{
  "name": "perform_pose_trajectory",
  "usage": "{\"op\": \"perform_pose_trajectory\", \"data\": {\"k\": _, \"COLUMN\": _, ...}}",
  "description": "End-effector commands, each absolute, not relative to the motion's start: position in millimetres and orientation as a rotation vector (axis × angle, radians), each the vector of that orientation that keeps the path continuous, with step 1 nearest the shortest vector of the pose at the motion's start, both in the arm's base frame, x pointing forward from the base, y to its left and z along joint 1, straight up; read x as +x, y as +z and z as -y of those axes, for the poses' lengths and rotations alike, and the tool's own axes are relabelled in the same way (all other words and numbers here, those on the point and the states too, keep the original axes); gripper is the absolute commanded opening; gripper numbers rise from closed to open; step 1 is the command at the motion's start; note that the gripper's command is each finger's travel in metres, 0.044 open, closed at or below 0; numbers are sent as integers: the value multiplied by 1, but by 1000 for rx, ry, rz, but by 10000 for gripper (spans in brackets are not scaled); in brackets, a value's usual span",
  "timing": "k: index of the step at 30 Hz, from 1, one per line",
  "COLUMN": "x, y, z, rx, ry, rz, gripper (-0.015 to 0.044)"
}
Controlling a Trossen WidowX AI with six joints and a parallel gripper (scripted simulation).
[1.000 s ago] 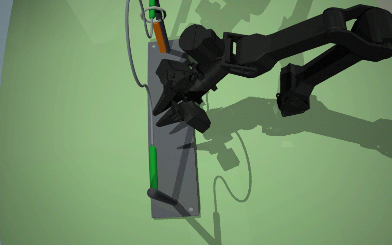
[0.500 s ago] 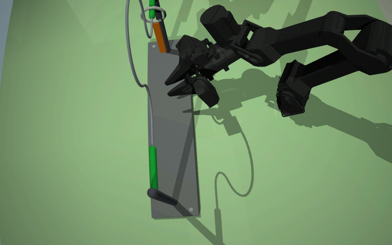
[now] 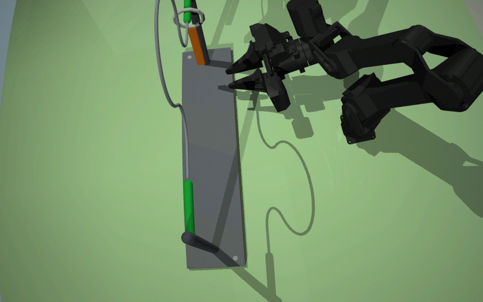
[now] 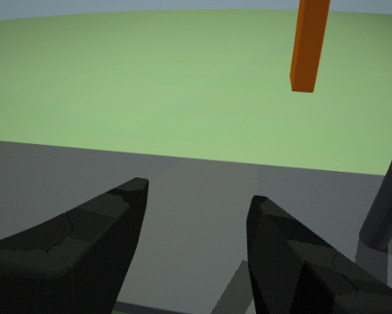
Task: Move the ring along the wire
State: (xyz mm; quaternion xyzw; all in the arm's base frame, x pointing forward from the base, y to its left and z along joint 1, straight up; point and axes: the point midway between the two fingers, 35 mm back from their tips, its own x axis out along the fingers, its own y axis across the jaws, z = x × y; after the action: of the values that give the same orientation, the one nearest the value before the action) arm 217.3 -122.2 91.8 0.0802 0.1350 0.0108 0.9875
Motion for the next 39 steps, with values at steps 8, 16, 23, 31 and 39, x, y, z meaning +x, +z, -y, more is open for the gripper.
{"op": "perform_pose_trajectory", "data": {"k": 8, "x": 173, "y": 90, "z": 144, "rx": 2, "ry": -115, "rz": -173, "gripper": 160}}
{"op": "perform_pose_trajectory", "data": {"k": 16, "x": 181, "y": 96, "z": 147, "rx": -2, "ry": -115, "rz": -181, "gripper": 160}}
{"op": "perform_pose_trajectory", "data": {"k": 23, "x": 207, "y": 119, "z": 150, "rx": -4, "ry": -115, "rz": -181, "gripper": 160}}
{"op": "perform_pose_trajectory", "data": {"k": 31, "x": 221, "y": 133, "z": 149, "rx": -1, "ry": -117, "rz": -166, "gripper": 160}}
{"op": "perform_pose_trajectory", "data": {"k": 39, "x": 228, "y": 133, "z": 152, "rx": -2, "ry": -117, "rz": -168, "gripper": 160}}
